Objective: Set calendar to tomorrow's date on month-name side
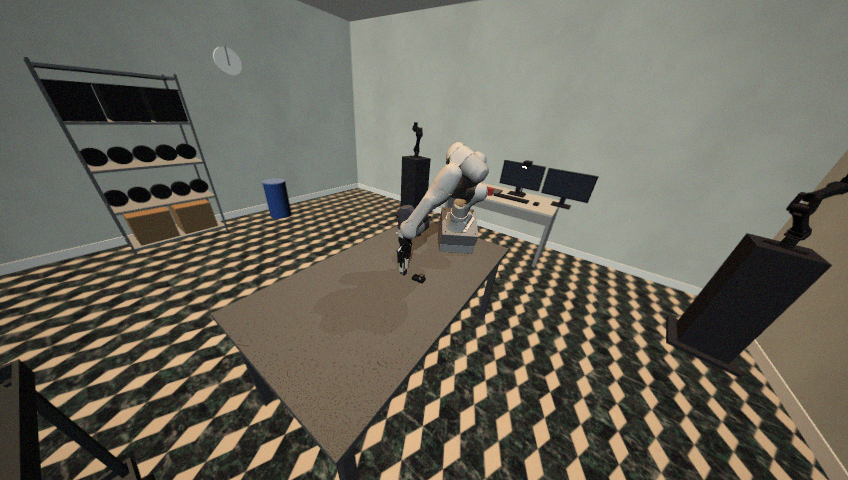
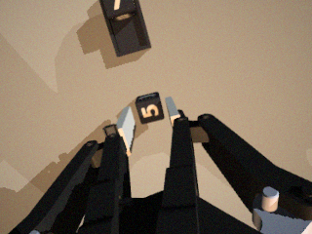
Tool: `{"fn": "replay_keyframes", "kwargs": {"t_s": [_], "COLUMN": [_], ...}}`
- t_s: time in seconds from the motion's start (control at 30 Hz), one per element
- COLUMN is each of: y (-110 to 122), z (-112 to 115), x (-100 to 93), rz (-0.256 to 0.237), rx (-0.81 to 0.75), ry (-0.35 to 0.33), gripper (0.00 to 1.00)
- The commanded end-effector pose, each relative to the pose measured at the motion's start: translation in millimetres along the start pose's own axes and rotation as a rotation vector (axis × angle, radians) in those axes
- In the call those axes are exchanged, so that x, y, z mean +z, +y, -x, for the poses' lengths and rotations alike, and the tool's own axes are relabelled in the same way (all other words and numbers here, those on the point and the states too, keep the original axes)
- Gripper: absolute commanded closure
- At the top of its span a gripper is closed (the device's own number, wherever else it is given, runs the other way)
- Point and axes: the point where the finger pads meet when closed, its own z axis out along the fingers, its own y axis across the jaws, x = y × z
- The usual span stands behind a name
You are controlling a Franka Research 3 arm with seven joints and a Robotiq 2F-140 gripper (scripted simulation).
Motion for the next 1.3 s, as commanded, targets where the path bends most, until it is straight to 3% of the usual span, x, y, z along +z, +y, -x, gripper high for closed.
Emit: {"fn": "replay_keyframes", "kwargs": {"t_s": [0.0,0.4,1.27], "y": [1.4,1.5,1.5], "z": [-0.8,-0.9,-0.9], "x": [4.7,20.5,21.0], "rz": [0.005,0.005,0.005], "rx": [-0.009,-0.009,-0.009], "ry": [0.004,0.004,0.004], "gripper": [0.72,0.72,0.72]}}
